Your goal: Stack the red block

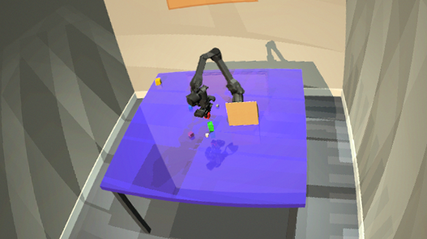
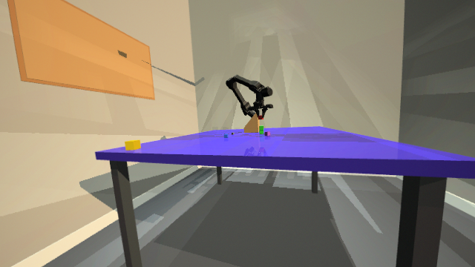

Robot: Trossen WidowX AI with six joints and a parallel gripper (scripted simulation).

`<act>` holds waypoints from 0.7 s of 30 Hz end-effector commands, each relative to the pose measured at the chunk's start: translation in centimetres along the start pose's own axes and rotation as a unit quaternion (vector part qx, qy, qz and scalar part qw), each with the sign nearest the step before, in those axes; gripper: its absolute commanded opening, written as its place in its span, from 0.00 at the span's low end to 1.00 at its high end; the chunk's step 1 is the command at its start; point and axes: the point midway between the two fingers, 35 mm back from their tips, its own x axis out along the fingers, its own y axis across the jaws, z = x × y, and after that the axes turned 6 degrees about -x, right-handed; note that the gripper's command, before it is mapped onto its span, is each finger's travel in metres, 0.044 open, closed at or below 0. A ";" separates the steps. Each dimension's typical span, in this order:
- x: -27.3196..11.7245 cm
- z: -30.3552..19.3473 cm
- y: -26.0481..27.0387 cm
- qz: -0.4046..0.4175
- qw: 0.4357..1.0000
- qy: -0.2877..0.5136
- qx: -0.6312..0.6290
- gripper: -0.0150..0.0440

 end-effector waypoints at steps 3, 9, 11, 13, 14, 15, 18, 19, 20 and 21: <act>2.1 -0.4 -0.2 -0.006 1.000 0.002 -0.003 0.25; 3.3 -0.4 -0.2 -0.006 1.000 0.002 -0.003 0.25; 4.1 -0.4 -0.2 -0.007 1.000 0.002 -0.003 0.25; 4.9 -0.4 -0.2 -0.007 1.000 0.002 -0.003 0.25; 5.1 -0.4 -0.2 -0.007 1.000 0.002 -0.003 0.25; 5.2 -0.4 -0.2 -0.007 1.000 0.002 -0.003 0.25; 5.1 -0.4 -0.2 -0.007 1.000 0.002 -0.003 0.25; 5.1 -0.4 -0.2 -0.007 1.000 0.002 -0.003 0.25; 5.1 -0.4 -0.2 -0.007 1.000 0.002 -0.003 0.25; 5.2 -0.4 -0.2 -0.007 1.000 0.002 -0.003 0.25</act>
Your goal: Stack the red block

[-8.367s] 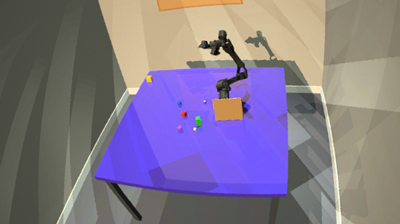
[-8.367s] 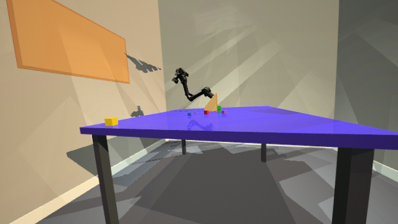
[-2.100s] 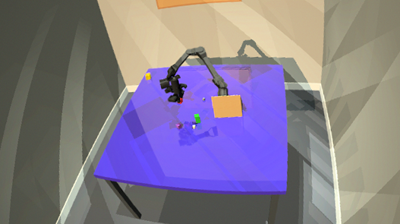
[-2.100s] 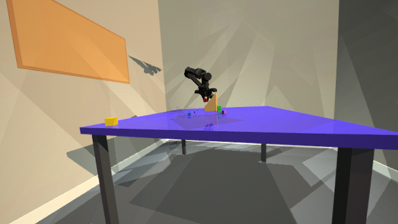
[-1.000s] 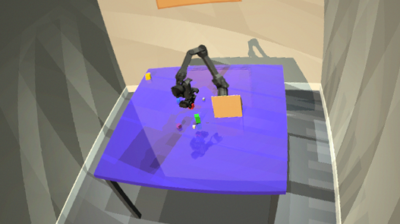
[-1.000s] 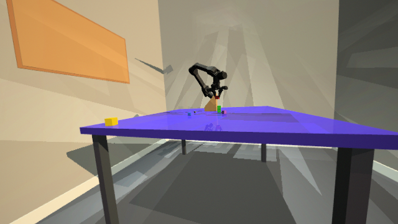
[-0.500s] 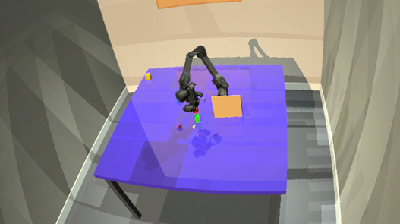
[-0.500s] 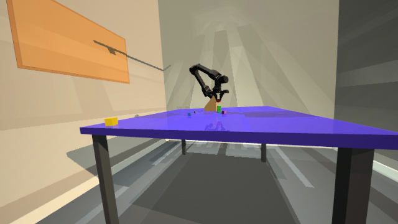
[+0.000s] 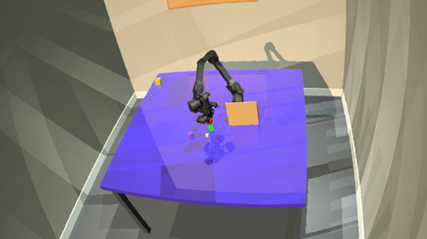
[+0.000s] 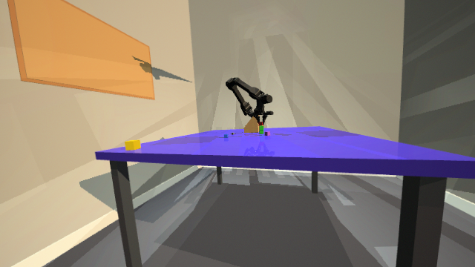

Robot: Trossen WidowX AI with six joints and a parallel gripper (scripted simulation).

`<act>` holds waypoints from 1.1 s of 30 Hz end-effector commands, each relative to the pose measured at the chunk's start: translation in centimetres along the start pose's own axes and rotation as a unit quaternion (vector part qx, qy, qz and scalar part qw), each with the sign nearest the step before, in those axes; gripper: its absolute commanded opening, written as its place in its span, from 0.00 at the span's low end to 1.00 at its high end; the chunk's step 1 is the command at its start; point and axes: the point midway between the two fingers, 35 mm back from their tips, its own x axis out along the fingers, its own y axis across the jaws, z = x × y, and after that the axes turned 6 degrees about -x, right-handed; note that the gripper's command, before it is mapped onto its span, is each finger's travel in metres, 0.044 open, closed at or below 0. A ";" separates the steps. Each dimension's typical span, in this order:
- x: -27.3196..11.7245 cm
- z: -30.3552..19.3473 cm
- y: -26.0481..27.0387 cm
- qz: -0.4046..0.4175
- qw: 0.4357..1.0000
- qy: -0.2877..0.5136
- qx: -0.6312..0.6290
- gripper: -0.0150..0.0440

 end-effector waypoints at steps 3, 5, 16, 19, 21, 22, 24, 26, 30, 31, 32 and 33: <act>0.2 0.0 0.0 -0.001 1.000 -0.001 -0.002 0.25; 0.2 0.0 0.0 -0.001 1.000 -0.001 -0.002 0.25; 0.3 0.0 0.0 -0.001 1.000 -0.001 -0.002 0.25; 0.3 0.0 0.0 -0.001 1.000 -0.001 -0.002 0.25; 0.3 0.0 0.0 -0.001 1.000 -0.001 -0.002 0.25; 0.3 0.0 0.0 -0.001 1.000 -0.001 -0.002 0.25; 0.2 0.0 0.0 -0.001 1.000 -0.001 -0.002 0.25; 0.3 0.0 0.0 0.000 1.000 0.000 -0.001 0.30; 0.3 0.0 0.0 0.000 1.000 0.000 -0.001 0.48; 0.3 0.0 0.0 0.000 1.000 0.000 -0.001 0.52; 0.3 0.0 0.0 0.000 1.000 0.000 -0.001 0.57; 0.3 0.0 0.0 0.000 1.000 0.000 -0.001 0.61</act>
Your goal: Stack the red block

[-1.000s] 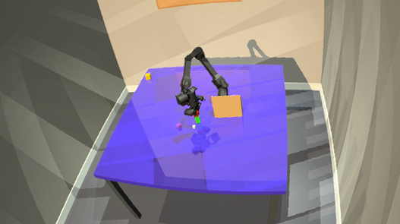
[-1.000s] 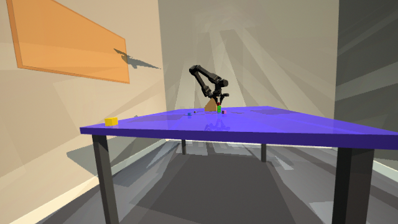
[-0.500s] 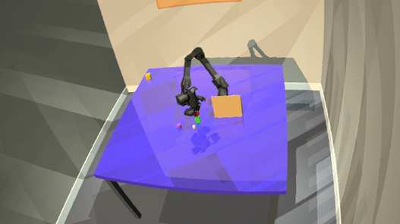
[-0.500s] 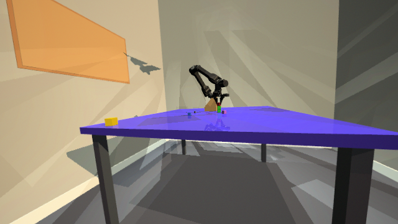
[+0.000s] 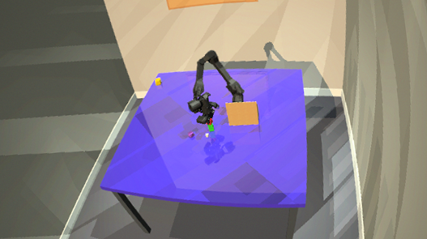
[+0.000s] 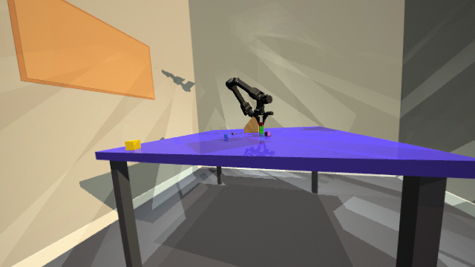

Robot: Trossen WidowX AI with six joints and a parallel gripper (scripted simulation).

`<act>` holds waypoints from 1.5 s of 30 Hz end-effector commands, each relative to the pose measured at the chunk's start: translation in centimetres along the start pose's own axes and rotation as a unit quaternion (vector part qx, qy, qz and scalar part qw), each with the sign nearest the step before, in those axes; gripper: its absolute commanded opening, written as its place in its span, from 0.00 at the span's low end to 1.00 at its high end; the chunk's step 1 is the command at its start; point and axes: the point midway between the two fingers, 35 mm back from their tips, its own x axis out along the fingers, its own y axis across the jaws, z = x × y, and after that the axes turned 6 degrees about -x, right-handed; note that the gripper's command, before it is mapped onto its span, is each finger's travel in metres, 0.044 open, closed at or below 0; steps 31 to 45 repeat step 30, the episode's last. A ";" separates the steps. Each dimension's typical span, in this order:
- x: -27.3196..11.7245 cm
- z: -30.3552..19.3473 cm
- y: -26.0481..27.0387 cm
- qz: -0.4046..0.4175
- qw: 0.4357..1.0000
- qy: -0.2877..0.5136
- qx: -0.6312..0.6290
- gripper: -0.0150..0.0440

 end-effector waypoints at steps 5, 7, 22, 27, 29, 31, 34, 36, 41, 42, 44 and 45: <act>0.0 0.0 0.0 0.000 1.000 0.000 0.000 0.83; 0.0 0.0 0.0 0.000 1.000 0.000 0.000 0.92; 0.0 0.0 0.0 0.000 1.000 0.000 0.000 1.00; 0.0 0.0 0.0 0.000 1.000 0.000 0.000 1.00; 0.0 0.0 0.0 0.000 1.000 0.000 0.000 1.00; 0.0 0.0 0.0 0.000 1.000 0.000 0.000 1.00; 0.0 0.0 0.0 0.000 1.000 0.000 0.000 1.00; 0.0 0.0 0.0 0.000 1.000 0.000 0.000 1.00; 0.0 0.0 0.0 0.000 1.000 0.000 0.000 1.00; 0.0 0.0 0.0 0.000 1.000 0.000 0.000 1.00; 0.0 0.0 0.0 0.000 1.000 0.000 0.000 1.00; 0.0 0.0 0.0 0.000 1.000 0.000 0.000 1.00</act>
